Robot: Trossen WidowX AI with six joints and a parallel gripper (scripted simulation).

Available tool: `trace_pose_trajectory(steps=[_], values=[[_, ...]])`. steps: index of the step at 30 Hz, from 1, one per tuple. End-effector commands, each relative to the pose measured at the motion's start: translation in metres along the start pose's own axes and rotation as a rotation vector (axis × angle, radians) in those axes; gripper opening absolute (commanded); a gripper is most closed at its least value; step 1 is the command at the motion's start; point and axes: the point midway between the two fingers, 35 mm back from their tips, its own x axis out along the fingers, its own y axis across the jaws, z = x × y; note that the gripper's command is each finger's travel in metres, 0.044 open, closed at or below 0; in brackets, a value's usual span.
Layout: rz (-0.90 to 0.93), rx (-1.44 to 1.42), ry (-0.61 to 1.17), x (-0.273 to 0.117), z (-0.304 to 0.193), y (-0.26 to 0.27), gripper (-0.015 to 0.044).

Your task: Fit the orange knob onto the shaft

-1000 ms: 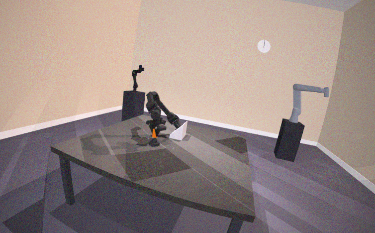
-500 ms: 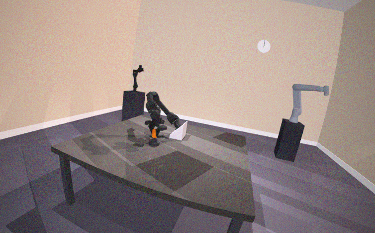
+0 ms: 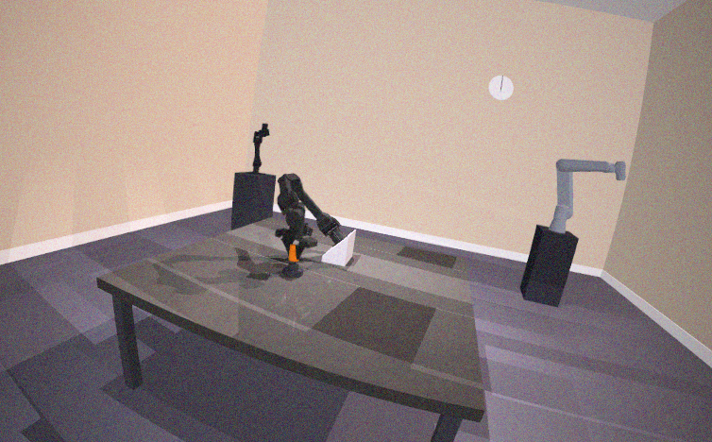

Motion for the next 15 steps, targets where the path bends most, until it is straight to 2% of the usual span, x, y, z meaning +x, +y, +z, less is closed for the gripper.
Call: trace_pose_trajectory(steps=[1,15], values=[[0.001,-0.007,0.002,-0.0003,0.0023,-0.0006,0.0000],[0.001,-0.007,0.002,0.0021,0.0010,-0.0002,0.0000]])
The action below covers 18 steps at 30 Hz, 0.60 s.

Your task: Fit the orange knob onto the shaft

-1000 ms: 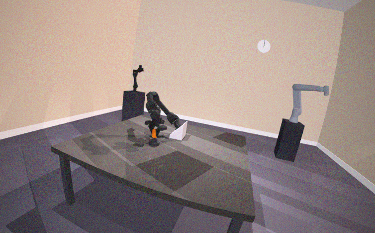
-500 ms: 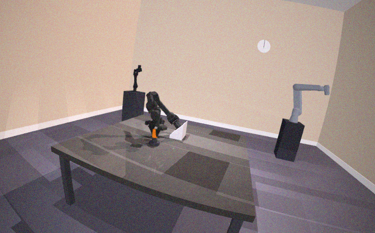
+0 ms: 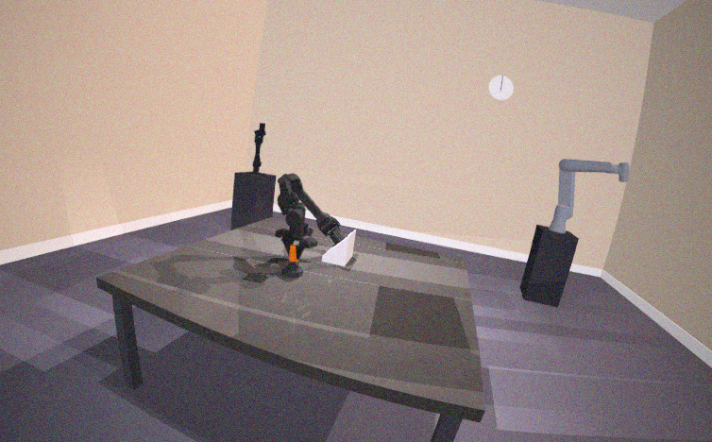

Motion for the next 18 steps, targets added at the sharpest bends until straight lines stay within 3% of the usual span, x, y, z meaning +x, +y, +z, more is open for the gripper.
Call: trace_pose_trajectory(steps=[1,18], values=[[0.002,-0.005,0.001,-0.0008,-0.0004,0.0003,0.0000],[0.002,-0.214,0.001,-0.0043,-0.0055,0.0001,0.0000]])
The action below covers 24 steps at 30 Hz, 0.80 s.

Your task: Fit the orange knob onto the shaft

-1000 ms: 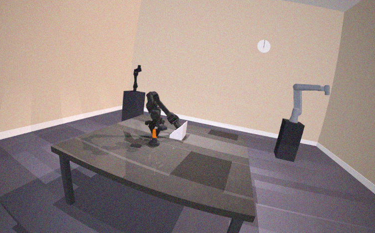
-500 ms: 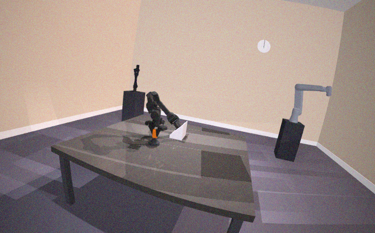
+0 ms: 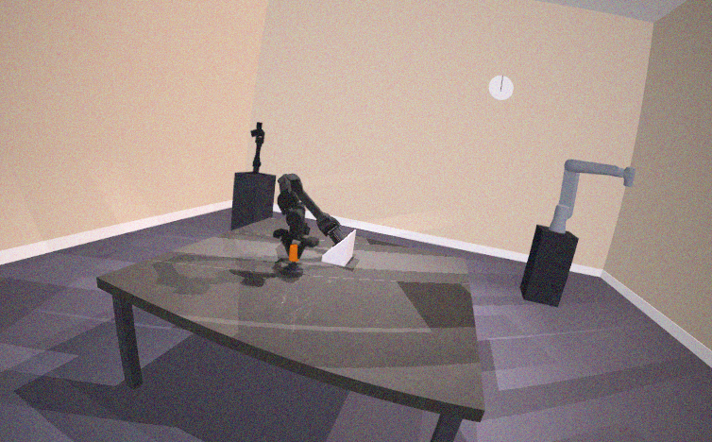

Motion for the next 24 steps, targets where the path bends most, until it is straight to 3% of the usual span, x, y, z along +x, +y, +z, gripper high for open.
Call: trace_pose_trajectory(steps=[1,24], values=[[-0.001,-0.008,0.009,-0.0027,-0.0038,0.0017,0.0000],[-0.001,-0.009,0.009,0.0000,0.0025,0.0000,0.0000]])
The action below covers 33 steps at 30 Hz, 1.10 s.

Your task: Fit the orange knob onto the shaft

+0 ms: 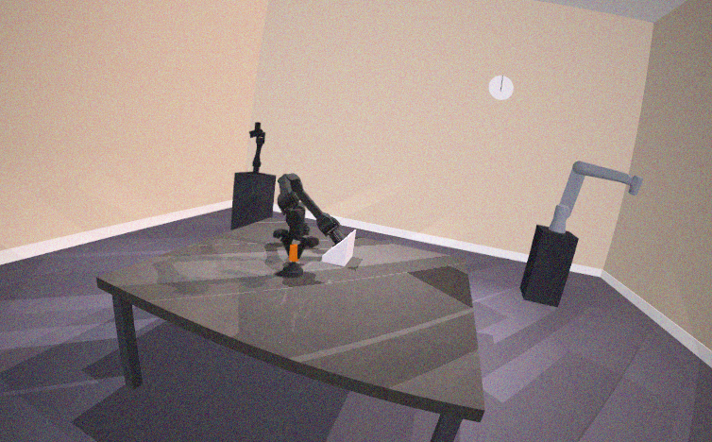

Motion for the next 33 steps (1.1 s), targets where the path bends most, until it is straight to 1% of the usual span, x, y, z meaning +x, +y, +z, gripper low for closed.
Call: trace_pose_trajectory(steps=[1,14,20,23,27,33], values=[[0.001,-0.006,0.002,0.0004,0.0016,-0.0008,0.0000],[0.001,-0.006,0.002,0.0020,0.0002,-0.0004,0.0000],[0.001,-0.006,0.002,-0.0032,-0.0003,-0.0002,0.0000],[0.001,-0.059,0.002,-0.0034,-0.0004,-0.0001,0.0000],[0.002,-0.205,0.002,-0.0035,-0.0023,-0.0001,0.0000],[0.002,-0.215,0.002,-0.0031,-0.0045,0.0007,0.0000]])
